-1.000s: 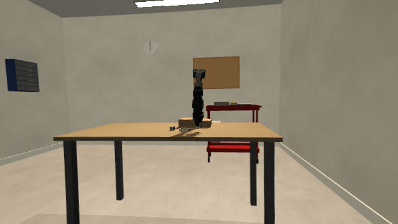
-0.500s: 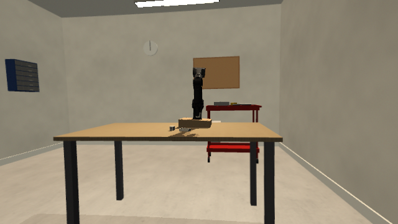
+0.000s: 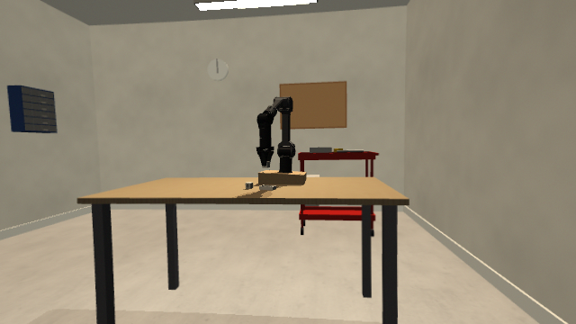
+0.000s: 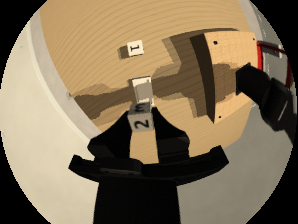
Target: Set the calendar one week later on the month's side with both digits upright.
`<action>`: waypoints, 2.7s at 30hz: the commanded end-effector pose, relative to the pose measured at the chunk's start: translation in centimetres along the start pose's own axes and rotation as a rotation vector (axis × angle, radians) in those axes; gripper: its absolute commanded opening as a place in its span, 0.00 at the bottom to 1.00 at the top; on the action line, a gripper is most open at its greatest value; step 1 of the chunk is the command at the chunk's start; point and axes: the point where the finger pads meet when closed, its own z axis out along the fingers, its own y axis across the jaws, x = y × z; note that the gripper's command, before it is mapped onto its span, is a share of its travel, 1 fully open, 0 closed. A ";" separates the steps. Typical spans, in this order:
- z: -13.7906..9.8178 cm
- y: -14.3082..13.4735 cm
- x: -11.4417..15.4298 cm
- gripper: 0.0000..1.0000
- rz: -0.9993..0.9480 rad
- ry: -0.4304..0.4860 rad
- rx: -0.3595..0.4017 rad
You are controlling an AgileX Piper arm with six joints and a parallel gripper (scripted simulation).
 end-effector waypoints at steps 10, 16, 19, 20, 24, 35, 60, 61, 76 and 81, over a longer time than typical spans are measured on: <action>-0.3 0.2 -0.7 0.33 -0.001 0.008 -0.007; -0.1 0.1 -0.7 0.33 -0.001 0.008 -0.004; 0.2 0.1 -0.7 0.33 -0.001 0.008 -0.002; 0.2 0.1 -0.7 0.33 -0.001 0.008 -0.002; 1.1 0.1 -0.7 0.33 -0.001 0.009 -0.002; 5.7 0.1 -0.6 0.33 -0.001 0.009 -0.002; 8.8 0.2 -0.6 0.33 -0.001 0.008 -0.004; 8.8 0.2 -0.6 0.33 -0.001 0.008 -0.004; 8.8 0.2 -0.6 0.33 -0.001 0.008 -0.004; 8.8 0.2 -0.6 0.33 -0.001 0.008 -0.004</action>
